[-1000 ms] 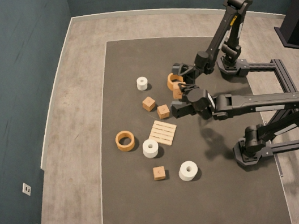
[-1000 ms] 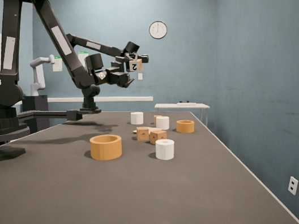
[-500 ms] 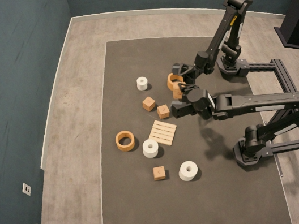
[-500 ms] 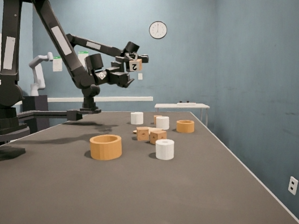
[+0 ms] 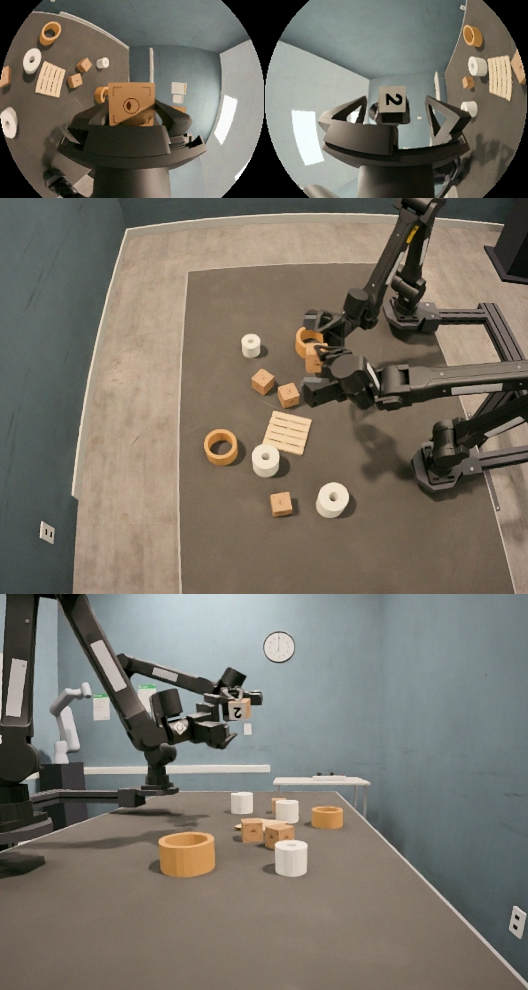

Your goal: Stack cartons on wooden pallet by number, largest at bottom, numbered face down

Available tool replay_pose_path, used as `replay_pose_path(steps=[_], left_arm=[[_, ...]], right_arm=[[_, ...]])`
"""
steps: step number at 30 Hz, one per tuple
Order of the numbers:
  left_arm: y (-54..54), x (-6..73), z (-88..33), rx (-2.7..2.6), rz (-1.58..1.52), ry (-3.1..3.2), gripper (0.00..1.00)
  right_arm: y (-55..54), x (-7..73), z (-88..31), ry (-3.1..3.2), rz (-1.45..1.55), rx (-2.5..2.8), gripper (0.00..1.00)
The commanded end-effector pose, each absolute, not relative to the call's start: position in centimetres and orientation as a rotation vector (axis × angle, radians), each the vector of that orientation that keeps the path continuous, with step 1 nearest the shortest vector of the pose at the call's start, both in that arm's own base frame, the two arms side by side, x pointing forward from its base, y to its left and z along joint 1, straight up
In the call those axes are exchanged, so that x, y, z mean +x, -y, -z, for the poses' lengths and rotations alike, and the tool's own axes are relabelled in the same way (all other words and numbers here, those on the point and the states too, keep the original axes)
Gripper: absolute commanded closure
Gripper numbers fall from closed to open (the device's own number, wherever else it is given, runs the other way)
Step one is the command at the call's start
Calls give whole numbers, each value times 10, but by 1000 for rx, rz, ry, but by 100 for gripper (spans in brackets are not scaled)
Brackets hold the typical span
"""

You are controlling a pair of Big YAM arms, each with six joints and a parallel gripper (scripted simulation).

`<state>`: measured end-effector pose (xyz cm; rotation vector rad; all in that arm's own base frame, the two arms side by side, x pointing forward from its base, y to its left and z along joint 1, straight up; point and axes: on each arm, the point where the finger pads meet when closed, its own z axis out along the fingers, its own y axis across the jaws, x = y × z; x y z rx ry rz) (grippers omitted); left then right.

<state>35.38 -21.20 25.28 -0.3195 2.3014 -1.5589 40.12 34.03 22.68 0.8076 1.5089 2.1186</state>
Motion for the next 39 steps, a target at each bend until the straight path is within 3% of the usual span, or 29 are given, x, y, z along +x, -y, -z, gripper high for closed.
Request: replay_pose_path(steps=[1, 11, 22, 24, 39], left_arm=[[214, 364, -278, -299, 1571, -2257, 54], [207, 376, -281, -251, 1524, -2251, 54], [120, 424, -207, -176, 1316, -2379, 54], [120, 424, -207, -176, 1316, -2379, 54], [-27, 432, -107, -163, 1298, -2437, 54]], right_arm=[[-341, 401, -231, -1480, -2144, 804, 0], [-334, 411, -251, -1442, -2095, 740, 0], [-264, 479, -224, -1640, -1465, 627, 0], [-264, 479, -224, -1640, -1465, 627, 0], [-144, 516, -197, -1924, -683, 363, 0]])
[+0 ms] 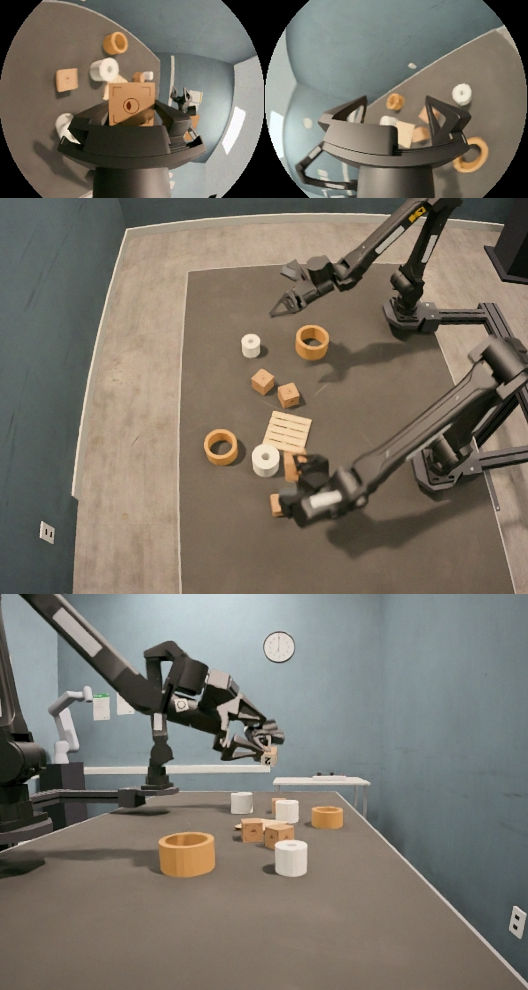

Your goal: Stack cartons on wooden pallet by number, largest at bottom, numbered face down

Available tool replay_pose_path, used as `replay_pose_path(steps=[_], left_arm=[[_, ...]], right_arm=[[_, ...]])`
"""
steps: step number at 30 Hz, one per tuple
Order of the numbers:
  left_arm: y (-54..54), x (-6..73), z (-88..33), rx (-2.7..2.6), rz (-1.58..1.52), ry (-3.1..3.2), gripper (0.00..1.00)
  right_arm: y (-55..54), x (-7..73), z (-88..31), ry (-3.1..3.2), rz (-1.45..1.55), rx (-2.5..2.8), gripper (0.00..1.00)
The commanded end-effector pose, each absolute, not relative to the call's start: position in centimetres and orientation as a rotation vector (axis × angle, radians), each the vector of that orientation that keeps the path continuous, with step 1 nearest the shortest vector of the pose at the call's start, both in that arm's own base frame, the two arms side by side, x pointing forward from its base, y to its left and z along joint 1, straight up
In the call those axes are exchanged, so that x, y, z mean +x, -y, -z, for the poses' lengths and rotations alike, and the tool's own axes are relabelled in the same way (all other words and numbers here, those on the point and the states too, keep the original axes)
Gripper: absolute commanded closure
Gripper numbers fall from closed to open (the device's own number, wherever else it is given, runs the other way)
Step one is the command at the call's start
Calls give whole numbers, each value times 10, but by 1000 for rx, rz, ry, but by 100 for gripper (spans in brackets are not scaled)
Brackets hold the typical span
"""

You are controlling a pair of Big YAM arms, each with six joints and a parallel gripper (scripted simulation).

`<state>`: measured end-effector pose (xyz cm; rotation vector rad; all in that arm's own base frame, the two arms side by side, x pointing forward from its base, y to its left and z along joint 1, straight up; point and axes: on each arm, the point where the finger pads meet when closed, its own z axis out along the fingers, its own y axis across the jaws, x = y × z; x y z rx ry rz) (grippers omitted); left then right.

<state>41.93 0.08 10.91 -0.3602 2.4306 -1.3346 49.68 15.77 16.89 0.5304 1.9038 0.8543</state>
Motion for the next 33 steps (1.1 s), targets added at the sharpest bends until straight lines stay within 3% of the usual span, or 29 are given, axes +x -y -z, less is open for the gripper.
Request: replay_pose_path(steps=[1, 17, 33], left_arm=[[-27, 432, -107, -163, 1298, -2437, 54], [-152, 358, -6, -178, 1412, -2382, 54], [-178, 317, 17, -323, 1529, -2310, 54]], right_arm=[[-144, 516, -197, -1924, -683, 363, 0], [-23, 486, -182, -2238, -75, 19, 0], [2, 472, -180, -2327, 5, -2, 0]])
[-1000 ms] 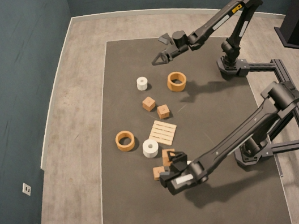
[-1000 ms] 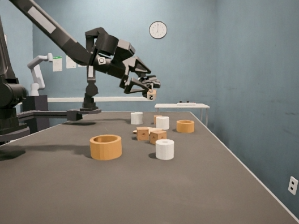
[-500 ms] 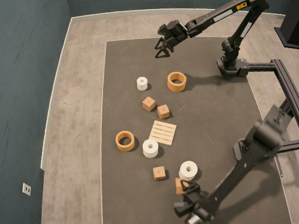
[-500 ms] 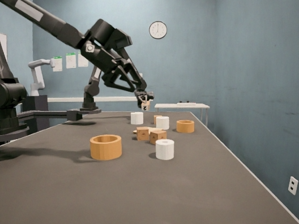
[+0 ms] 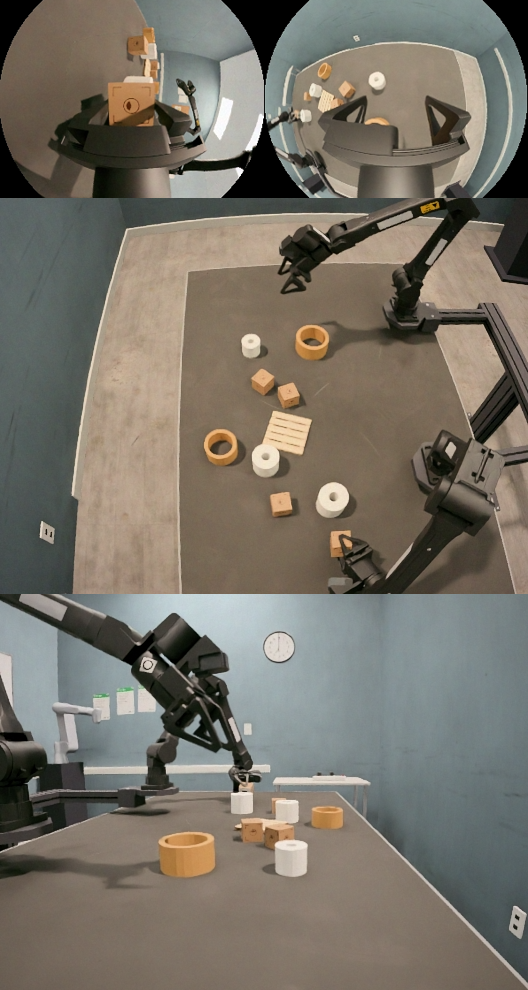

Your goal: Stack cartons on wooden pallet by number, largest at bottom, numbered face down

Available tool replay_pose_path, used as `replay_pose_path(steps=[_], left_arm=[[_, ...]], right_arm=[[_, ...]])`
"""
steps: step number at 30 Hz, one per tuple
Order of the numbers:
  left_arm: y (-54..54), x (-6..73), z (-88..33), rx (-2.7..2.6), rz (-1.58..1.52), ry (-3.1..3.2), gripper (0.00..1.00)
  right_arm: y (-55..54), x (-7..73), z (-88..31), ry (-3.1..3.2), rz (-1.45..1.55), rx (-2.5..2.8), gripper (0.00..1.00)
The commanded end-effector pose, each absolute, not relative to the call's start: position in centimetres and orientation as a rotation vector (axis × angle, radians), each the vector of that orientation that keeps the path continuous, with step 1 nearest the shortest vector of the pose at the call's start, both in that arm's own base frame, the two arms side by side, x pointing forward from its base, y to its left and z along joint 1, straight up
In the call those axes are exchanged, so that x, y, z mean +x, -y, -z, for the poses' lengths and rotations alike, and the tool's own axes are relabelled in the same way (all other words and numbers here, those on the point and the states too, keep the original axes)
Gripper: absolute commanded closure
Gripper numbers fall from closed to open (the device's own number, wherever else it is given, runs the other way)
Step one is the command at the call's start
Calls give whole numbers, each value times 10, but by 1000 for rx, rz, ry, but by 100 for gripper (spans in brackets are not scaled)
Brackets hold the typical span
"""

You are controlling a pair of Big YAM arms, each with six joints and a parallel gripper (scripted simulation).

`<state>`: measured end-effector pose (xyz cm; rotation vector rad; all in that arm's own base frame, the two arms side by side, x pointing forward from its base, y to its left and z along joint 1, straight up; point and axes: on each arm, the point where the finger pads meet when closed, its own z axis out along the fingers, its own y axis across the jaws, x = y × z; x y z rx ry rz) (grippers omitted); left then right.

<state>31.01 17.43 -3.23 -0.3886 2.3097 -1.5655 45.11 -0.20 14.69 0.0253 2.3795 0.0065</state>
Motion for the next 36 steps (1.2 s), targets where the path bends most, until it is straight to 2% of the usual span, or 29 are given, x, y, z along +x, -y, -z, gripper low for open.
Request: replay_pose_path(steps=[1, 8, 18, 20, 32, 36], left_arm=[[-178, 317, 18, -349, 1523, -2320, 54], [-173, 318, 22, -488, 1414, -2393, 54], [-172, 321, 18, -612, 814, -2505, 54], [-172, 321, 18, -612, 814, -2505, 54], [-168, 321, 17, -670, 40, -2525, 54], [-169, 320, 23, -677, -70, -2538, 54]], right_arm=[[2, 472, -180, -2327, 5, -2, 0], [2, 472, -180, -2327, 5, -2, 0], [2, 465, -169, -2341, 4, -2, 0], [2, 465, -169, -2341, 4, -2, 0], [2, 465, -169, -2341, 4, -2, 0], [2, 465, -169, -2341, 4, -2, 0]])
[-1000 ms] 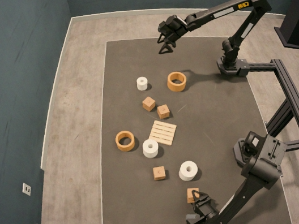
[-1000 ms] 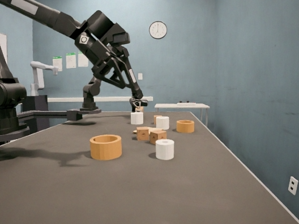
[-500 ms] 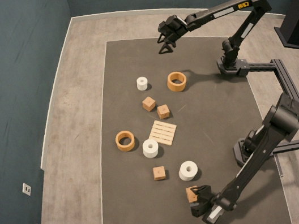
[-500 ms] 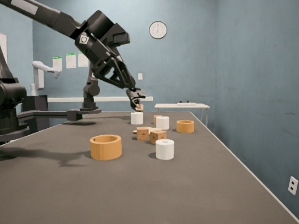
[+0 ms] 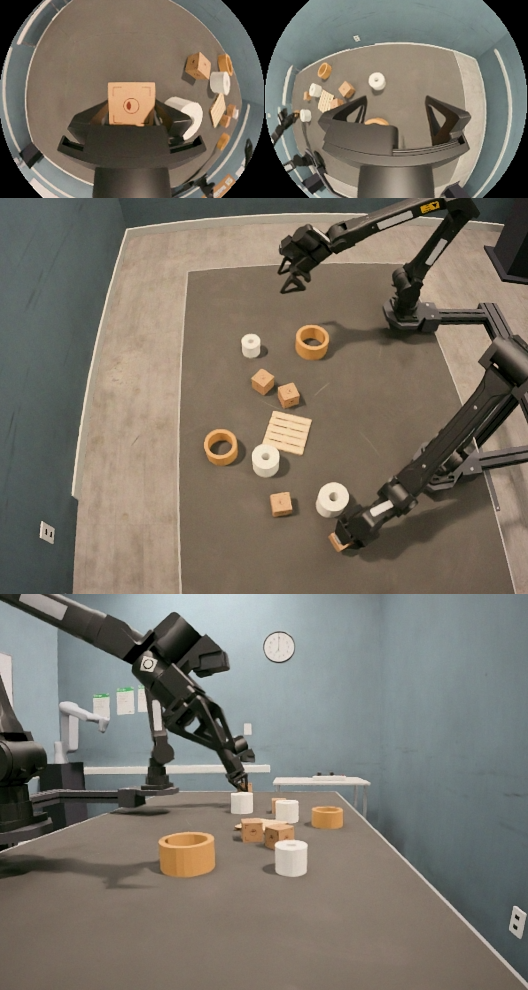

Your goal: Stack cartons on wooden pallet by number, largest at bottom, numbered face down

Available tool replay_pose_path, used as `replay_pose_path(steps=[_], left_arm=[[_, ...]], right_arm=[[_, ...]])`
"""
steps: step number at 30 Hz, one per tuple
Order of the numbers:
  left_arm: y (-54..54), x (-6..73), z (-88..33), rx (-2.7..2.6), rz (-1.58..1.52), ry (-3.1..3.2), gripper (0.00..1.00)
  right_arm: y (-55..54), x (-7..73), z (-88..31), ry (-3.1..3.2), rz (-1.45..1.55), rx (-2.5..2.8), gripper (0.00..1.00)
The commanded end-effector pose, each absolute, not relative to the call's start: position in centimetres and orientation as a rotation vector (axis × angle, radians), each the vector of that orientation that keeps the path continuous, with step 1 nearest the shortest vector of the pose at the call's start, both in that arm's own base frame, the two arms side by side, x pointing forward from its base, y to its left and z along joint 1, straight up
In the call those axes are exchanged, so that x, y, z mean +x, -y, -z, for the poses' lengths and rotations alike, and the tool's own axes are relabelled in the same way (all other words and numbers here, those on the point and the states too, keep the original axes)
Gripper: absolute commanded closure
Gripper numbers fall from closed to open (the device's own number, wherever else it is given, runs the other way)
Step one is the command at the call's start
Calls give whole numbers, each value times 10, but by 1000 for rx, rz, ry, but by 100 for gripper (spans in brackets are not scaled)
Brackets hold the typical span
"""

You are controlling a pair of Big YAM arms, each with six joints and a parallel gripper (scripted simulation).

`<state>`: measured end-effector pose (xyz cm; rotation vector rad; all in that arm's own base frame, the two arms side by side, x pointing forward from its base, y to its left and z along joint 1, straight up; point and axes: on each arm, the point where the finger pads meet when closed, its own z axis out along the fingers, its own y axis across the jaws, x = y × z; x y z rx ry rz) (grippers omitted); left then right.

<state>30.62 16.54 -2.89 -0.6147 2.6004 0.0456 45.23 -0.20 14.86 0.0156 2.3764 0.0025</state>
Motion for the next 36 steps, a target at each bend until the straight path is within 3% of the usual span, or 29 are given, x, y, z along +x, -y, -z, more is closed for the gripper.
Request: replay_pose_path(steps=[1, 7, 36], left_arm=[[-169, 320, 23, -677, -70, -2538, 54], [-173, 320, 21, -651, -199, -2537, 54], [-176, 316, 61, -667, -197, -2552, 54]], right_arm=[[2, 465, -169, -2341, 4, -2, 0], [2, 465, -169, -2341, 4, -2, 0], [2, 465, -169, -2341, 4, -2, 0]])
